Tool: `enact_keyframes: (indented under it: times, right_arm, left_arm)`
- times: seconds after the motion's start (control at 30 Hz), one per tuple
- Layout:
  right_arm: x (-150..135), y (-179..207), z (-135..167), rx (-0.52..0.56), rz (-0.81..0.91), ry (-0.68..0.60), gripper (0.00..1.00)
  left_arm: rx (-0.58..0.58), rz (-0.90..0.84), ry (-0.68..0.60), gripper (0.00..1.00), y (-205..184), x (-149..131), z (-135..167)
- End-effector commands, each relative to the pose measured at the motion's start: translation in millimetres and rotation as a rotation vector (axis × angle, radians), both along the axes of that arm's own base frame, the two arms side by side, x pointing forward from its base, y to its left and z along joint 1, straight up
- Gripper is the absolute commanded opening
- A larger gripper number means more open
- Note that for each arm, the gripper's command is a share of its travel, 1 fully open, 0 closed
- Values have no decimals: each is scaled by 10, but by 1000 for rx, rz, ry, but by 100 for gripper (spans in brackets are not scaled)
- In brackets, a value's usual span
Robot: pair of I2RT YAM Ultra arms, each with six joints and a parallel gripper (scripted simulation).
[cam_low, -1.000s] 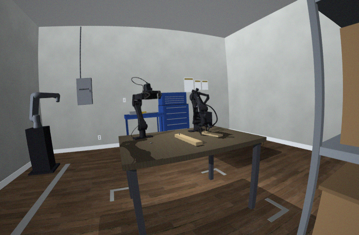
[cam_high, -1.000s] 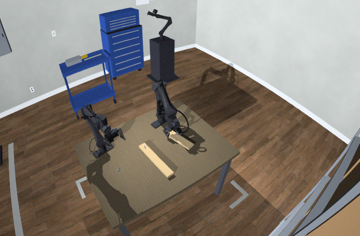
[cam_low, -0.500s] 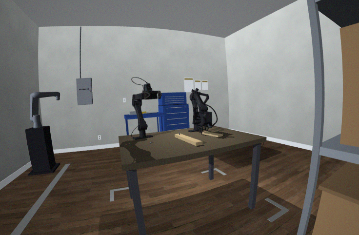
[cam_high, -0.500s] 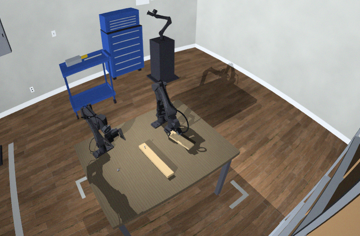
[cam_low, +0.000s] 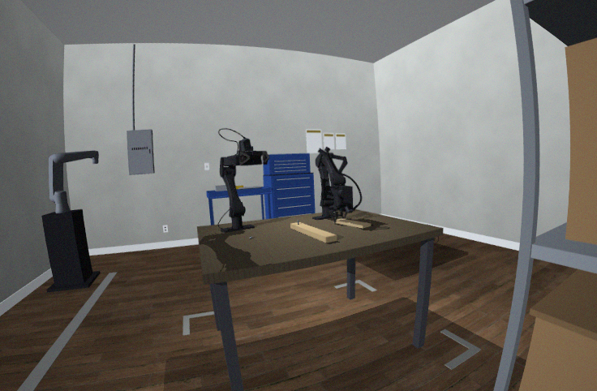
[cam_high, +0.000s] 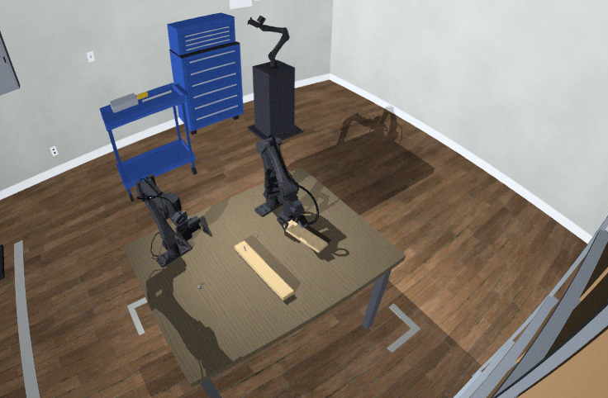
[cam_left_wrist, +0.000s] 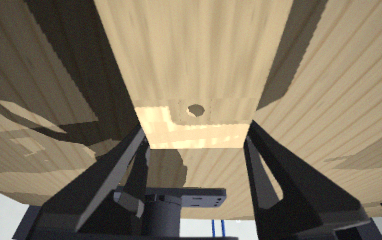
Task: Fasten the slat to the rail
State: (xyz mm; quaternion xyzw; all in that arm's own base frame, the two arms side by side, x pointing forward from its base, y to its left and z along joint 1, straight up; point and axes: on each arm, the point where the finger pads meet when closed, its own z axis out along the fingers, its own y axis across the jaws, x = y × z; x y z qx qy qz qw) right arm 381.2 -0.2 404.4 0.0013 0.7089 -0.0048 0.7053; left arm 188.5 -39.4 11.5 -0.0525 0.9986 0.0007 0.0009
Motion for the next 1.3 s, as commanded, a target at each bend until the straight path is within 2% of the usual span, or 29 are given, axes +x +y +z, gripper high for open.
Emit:
enact_keyframes:
  times: [0.0, 0.4, 1.27]
  right_arm:
    - [-6, 12, 74, 5, 9, -17, 100]
    - [-6, 12, 74, 5, 9, -17, 100]
    - [-6, 12, 74, 5, 9, -17, 100]
  left_arm:
    - [-2, 0, -8, 72, -4, 19, 15]
    - [-2, 0, -8, 72, -6, 27, 61]
    - [-2, -2, -7, 72, -10, 45, 380]
